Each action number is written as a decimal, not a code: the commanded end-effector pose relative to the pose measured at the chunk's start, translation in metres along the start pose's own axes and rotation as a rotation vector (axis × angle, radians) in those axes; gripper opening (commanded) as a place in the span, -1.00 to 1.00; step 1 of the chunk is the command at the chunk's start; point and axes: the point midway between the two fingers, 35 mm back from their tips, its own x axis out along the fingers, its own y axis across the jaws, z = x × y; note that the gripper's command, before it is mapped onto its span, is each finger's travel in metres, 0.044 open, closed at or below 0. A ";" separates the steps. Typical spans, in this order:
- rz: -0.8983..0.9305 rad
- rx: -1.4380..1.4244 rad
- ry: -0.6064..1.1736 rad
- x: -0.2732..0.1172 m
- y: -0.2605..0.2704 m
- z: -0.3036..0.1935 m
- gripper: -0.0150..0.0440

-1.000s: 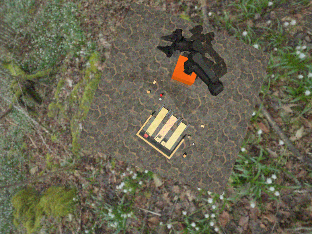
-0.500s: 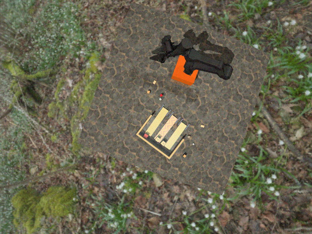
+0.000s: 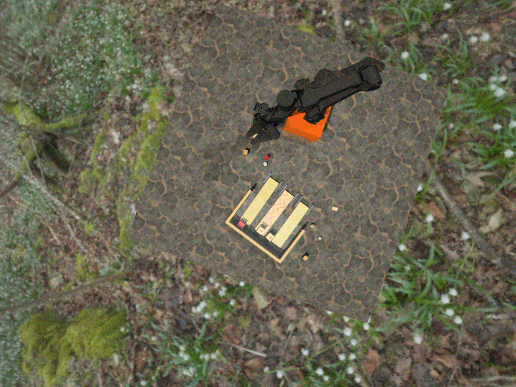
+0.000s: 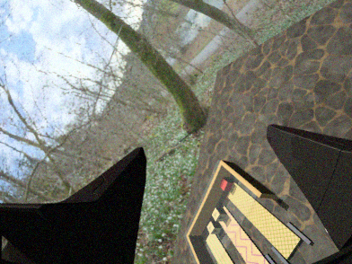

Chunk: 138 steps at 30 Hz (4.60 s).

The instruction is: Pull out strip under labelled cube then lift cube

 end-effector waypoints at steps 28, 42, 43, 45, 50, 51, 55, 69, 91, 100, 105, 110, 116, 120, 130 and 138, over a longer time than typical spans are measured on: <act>0.237 -1.130 0.681 -0.003 0.031 -0.236 0.86; -0.117 -1.062 1.072 0.043 0.020 -0.284 -0.20; -0.152 -1.055 1.104 0.047 0.019 -0.289 -0.29; -0.225 -1.043 1.164 0.054 0.014 -0.299 -0.47; -0.420 -1.014 1.302 0.067 -0.002 -0.325 -0.49; -0.463 -1.008 1.330 0.067 -0.007 -0.330 -0.49; -0.563 -0.997 1.386 0.065 -0.020 -0.341 -0.49; -0.563 -0.997 1.386 0.068 -0.029 -0.347 -0.49; -0.563 -0.997 1.386 0.076 -0.059 -0.367 -0.49; -0.563 -0.998 1.386 0.079 -0.071 -0.375 -0.49; -0.563 -0.998 1.386 0.080 -0.077 -0.378 -0.49; -0.563 -0.998 1.386 0.080 -0.077 -0.378 -0.49; -0.563 -0.998 1.386 0.080 -0.077 -0.378 -0.49; -0.563 -0.998 1.386 0.080 -0.077 -0.378 -0.49; -0.563 -0.998 1.386 0.081 -0.078 -0.379 -0.49; -0.563 -0.998 1.386 0.081 -0.078 -0.379 -0.49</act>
